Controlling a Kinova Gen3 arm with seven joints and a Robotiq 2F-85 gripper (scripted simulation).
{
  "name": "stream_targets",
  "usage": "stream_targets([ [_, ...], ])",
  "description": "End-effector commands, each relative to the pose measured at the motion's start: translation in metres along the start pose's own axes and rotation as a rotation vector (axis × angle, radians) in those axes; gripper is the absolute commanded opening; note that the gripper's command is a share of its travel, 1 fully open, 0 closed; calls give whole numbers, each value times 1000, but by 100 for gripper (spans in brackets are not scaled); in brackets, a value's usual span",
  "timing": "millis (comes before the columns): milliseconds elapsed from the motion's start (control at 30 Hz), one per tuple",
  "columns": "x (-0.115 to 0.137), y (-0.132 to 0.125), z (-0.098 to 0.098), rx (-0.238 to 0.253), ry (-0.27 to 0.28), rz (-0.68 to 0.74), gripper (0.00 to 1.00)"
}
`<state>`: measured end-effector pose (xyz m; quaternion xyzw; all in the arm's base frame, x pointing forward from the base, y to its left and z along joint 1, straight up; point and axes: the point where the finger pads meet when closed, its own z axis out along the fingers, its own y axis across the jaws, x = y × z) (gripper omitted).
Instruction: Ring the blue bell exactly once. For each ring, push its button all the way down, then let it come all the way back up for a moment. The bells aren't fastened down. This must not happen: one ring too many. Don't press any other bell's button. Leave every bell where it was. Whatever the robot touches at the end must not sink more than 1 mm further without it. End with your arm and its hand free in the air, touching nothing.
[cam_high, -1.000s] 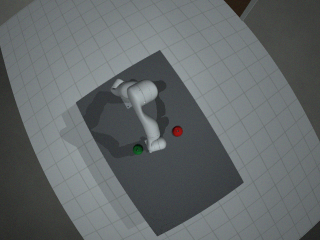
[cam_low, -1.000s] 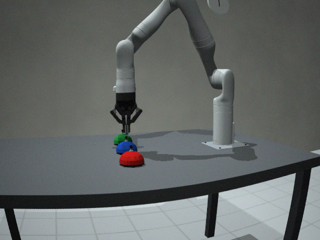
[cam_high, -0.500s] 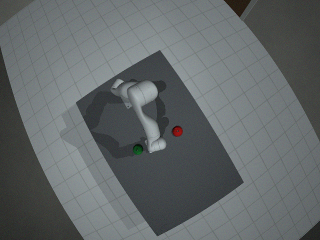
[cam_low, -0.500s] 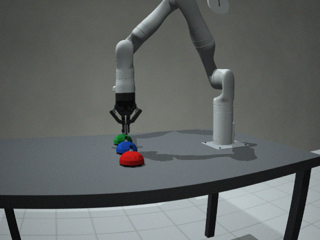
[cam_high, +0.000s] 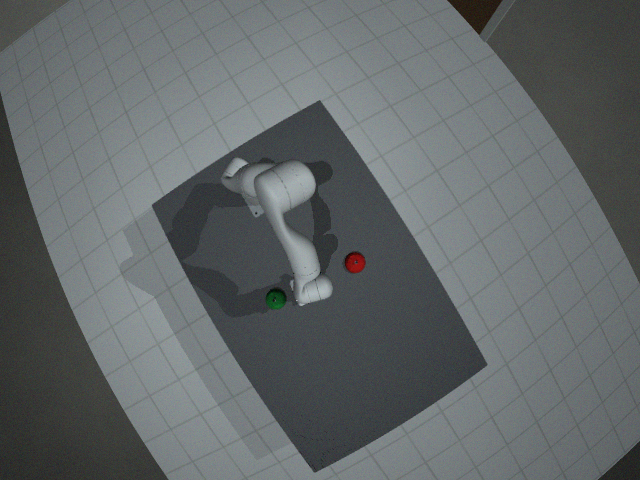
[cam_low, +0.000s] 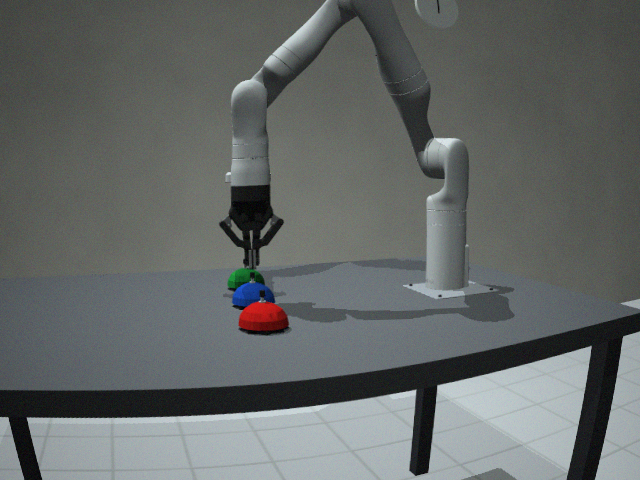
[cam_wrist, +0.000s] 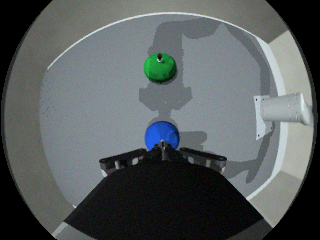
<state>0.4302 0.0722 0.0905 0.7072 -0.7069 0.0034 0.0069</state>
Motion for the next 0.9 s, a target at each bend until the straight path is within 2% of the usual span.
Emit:
stream_targets([
  [0, -1, -1, 0, 2, -3, -1, 0],
  [400, -1, -1, 0, 2, -3, -1, 0],
  [867, -1, 0, 11, 0, -2, -2, 0],
])
